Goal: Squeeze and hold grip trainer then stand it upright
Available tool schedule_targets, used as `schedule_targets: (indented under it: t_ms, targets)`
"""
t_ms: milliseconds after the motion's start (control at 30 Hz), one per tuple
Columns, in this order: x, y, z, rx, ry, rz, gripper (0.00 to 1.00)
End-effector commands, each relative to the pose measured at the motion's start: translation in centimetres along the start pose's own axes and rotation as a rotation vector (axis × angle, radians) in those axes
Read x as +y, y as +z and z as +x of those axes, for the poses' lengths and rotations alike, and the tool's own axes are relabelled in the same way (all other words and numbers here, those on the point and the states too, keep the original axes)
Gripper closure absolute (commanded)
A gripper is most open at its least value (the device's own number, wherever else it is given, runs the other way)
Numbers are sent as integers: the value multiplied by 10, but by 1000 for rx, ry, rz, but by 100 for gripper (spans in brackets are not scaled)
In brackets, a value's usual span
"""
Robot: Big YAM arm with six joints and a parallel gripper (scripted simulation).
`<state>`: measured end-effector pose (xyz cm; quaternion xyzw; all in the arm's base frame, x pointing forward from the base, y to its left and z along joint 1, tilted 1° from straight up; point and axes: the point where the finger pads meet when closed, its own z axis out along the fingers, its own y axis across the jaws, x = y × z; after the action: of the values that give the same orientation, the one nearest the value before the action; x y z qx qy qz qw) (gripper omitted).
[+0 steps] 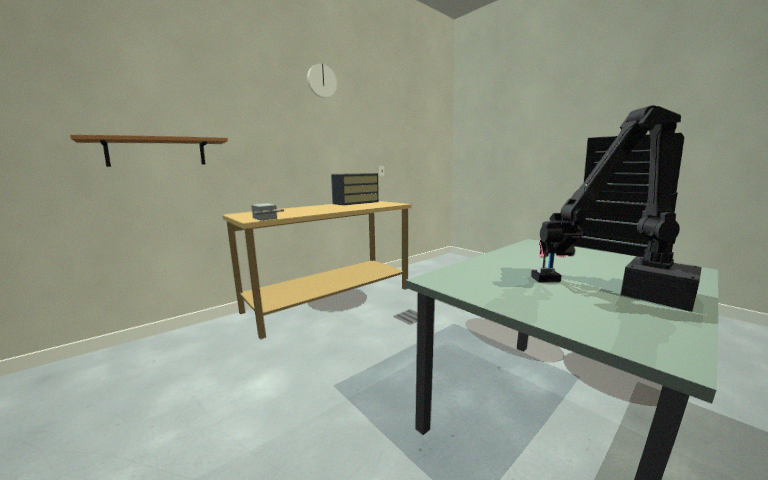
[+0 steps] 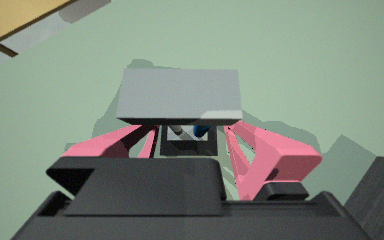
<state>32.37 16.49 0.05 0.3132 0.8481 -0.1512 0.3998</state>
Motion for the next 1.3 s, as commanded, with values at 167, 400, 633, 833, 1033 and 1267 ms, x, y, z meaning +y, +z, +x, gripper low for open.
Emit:
schedule_targets:
  t_ms: [167, 400, 633, 833, 1033, 1267]
  targets:
    - [21, -20, -10, 1, 44, -40, 24]
    - [21, -37, -10, 3, 44, -41, 24]
    - [21, -53, -9, 5, 45, -41, 24]
    - [20, -76, -9, 8, 46, -42, 24]
    - [19, -95, -9, 11, 46, -42, 24]
    - [19, -115, -9, 13, 46, -42, 24]
